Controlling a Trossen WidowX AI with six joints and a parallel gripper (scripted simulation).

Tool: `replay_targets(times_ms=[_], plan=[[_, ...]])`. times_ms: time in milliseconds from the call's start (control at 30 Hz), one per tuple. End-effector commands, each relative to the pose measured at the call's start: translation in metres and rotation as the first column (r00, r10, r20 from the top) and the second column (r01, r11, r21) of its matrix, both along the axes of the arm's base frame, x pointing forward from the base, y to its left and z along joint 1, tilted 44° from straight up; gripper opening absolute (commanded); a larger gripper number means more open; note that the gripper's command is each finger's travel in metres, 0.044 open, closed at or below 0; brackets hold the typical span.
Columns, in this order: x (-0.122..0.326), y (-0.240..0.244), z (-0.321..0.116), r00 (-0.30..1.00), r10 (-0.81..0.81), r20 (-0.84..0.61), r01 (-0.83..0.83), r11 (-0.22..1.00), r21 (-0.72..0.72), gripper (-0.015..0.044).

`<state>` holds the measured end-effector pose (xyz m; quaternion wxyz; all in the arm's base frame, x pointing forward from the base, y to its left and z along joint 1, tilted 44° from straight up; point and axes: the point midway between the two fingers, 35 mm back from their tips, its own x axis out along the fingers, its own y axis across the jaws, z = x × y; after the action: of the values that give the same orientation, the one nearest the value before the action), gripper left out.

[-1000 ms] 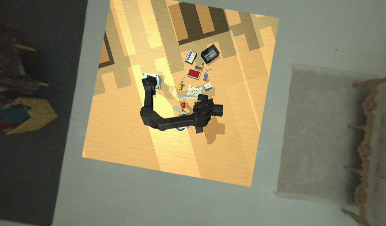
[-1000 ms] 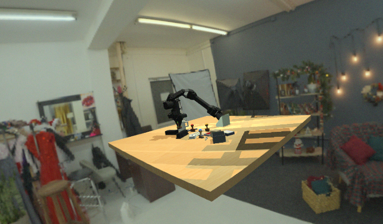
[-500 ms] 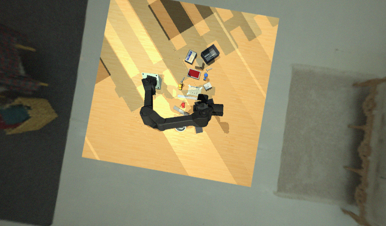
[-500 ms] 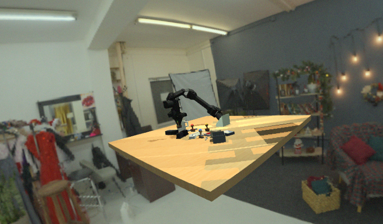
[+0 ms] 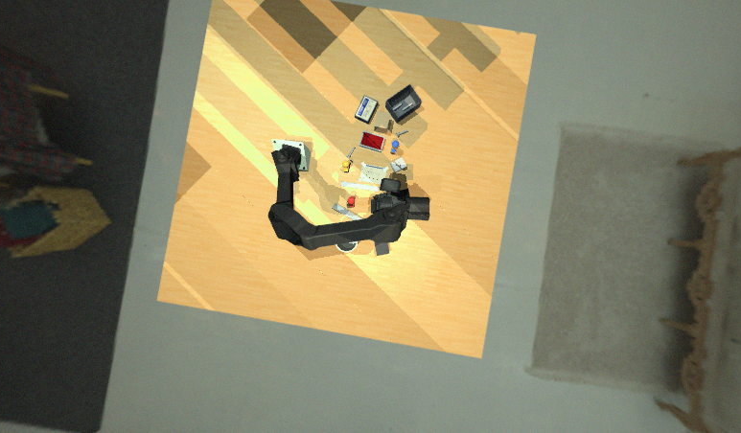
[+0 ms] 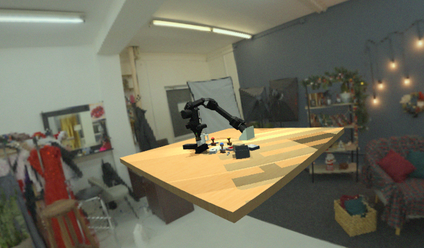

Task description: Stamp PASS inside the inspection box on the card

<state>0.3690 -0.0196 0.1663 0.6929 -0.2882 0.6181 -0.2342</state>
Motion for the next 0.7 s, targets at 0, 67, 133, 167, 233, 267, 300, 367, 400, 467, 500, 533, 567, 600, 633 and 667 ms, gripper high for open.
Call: replay_targets(times_ms=[0,67,133,167,233,267,300,367,400,467,500,533,567,600,633,667], plan=[[0.001,0.022,-0.017,1.000,0.013,-0.004,-0.013,1.000,0.011,0.0000],[-0.001,0.036,-0.029,1.000,0.015,-0.005,-0.015,1.000,0.018,0.0000],[-0.003,0.050,-0.041,1.000,0.017,-0.006,-0.017,1.000,0.025,0.0000],[-0.004,0.056,-0.047,1.000,0.018,-0.007,-0.018,0.999,0.027,0.0000],[-0.007,0.069,-0.059,1.000,0.019,-0.008,-0.019,0.999,0.032,0.0000],[-0.009,0.076,-0.065,1.000,0.019,-0.009,-0.019,0.999,0.034,0.0000],[-0.012,0.082,-0.070,1.000,0.019,-0.010,-0.019,0.999,0.036,0.0000],[-0.017,0.094,-0.082,1.000,0.020,-0.011,-0.019,0.999,0.039,0.0000],[-0.019,0.100,-0.088,1.000,0.020,-0.012,-0.019,0.999,0.040,0.0000],[-0.026,0.112,-0.099,1.000,0.019,-0.013,-0.019,0.999,0.041,0.0000],[-0.029,0.118,-0.105,1.000,0.019,-0.014,-0.019,0.999,0.041,0.0000],[-0.033,0.123,-0.110,1.000,0.019,-0.014,-0.018,0.999,0.041,0.0000],[-0.036,0.128,-0.116,1.000,0.018,-0.015,-0.018,0.999,0.040,0.0000],[-0.040,0.133,-0.121,1.000,0.018,-0.015,-0.017,0.999,0.039,0.0000],[-0.044,0.138,-0.126,1.000,0.017,-0.015,-0.017,0.999,0.038,0.0000],[-0.048,0.143,-0.132,1.000,0.017,-0.015,-0.016,0.999,0.037,0.0000]])
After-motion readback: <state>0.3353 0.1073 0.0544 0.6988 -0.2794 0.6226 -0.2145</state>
